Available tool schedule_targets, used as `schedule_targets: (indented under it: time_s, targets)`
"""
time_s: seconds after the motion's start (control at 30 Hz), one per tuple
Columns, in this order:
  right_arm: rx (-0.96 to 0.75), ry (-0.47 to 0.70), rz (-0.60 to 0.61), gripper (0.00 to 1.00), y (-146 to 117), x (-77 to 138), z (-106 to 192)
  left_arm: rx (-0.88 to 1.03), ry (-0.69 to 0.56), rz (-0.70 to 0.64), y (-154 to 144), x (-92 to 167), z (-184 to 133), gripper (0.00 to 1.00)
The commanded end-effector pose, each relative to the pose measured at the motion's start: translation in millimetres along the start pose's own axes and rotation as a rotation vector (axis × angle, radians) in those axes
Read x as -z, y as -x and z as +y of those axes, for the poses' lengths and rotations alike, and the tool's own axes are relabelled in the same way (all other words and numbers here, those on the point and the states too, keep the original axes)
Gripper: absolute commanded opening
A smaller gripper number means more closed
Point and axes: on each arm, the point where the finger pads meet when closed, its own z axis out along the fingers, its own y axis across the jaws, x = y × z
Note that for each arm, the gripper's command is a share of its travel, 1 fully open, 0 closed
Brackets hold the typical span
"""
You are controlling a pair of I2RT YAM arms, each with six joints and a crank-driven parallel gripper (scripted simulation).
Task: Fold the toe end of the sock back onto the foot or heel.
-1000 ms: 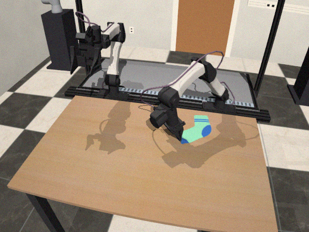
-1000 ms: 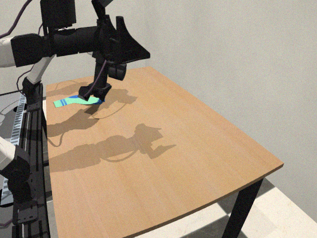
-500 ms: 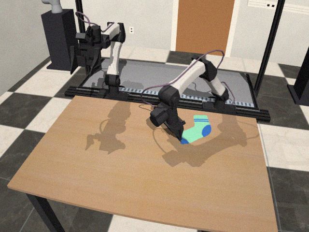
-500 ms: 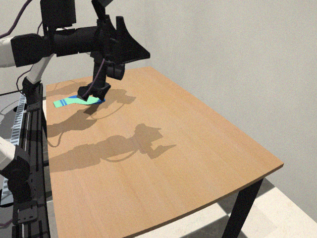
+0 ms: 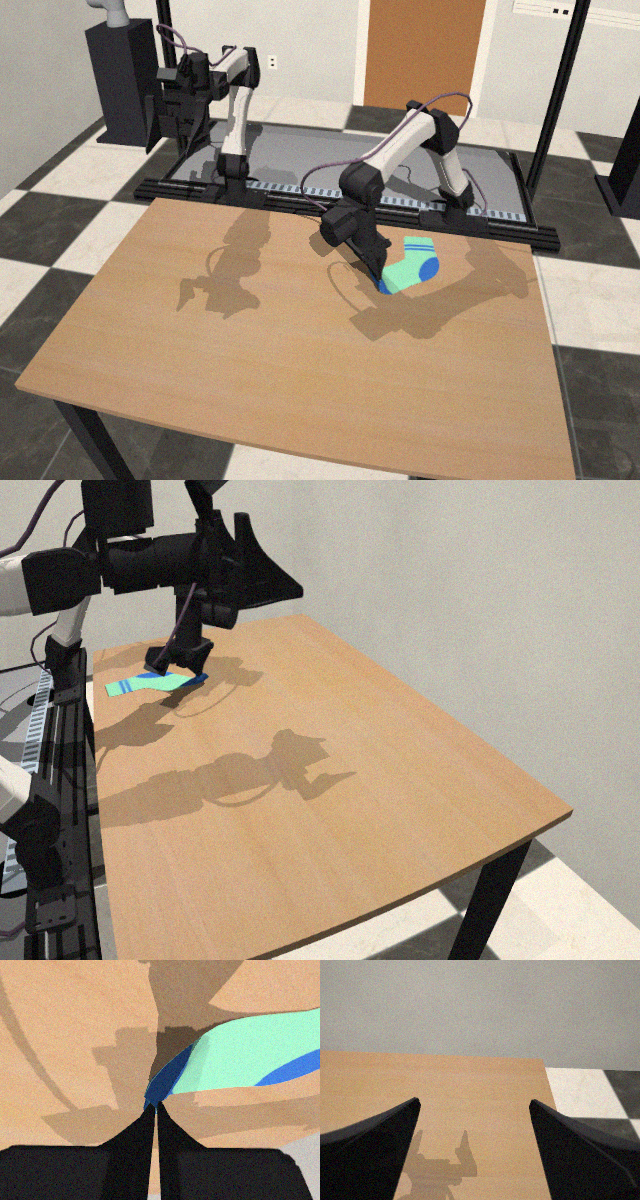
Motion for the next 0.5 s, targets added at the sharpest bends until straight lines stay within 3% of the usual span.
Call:
schedule_targets:
  time_s: [0.0,0.07,0.3,0.33,0.47]
  targets:
    - [0.001,-0.004,-0.028,1.0,10,1,-1,0.002,0.028,0.003,-3,2,3,0.02]
    - [0.001,-0.004,-0.028,1.0,10,1,-1,0.004,0.096,0.0,-4,17,0,0.02]
    - [0.001,-0.004,-0.028,1.0,10,1,-1,0.006,0.143,0.006,-6,33,1,0.02]
    - [0.001,-0.004,-0.028,1.0,10,1,-1,0.005,0.1,-0.002,-4,19,-6,0.02]
    - [0.001,-0.004,-0.028,1.0,10,1,-1,0.002,0.086,0.0,-3,15,-8,0.02]
